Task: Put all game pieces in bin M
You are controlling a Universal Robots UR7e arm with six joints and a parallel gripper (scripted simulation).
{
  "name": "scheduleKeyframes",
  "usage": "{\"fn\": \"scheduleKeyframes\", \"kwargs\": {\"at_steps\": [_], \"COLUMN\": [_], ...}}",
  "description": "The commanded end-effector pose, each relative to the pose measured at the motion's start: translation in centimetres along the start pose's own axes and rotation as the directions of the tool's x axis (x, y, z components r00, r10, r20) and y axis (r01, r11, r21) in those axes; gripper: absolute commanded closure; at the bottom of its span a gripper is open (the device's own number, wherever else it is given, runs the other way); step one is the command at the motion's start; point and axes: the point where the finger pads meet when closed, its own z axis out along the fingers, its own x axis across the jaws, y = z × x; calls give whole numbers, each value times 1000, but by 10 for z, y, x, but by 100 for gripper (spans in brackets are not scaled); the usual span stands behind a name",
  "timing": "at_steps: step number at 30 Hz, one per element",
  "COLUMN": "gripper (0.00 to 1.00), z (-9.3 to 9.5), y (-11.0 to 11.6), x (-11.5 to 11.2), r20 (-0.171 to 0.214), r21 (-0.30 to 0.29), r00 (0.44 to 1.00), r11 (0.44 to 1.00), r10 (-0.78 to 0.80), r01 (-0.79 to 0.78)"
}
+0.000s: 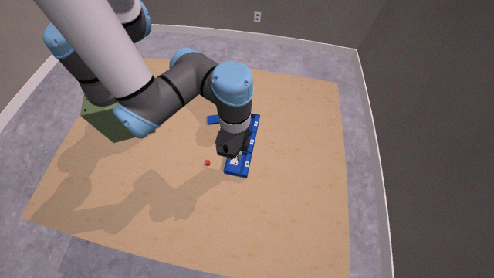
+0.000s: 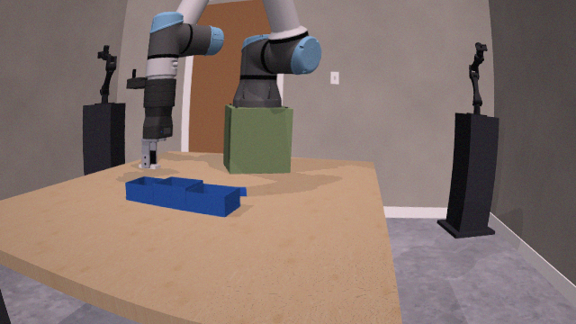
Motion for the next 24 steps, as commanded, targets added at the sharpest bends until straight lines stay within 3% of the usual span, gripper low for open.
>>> {"fn": "scheduleKeyframes", "kwargs": {"at_steps": [1,24], "gripper": [51,51], "z": [1,1], "y": [-3,-1], "x": [-9,-2], "r20": [-2,-2], "r21": [-1,-1], "r00": [1000,1000], "r11": [1000,1000], "r10": [0,0], "r01": [0,0]}}
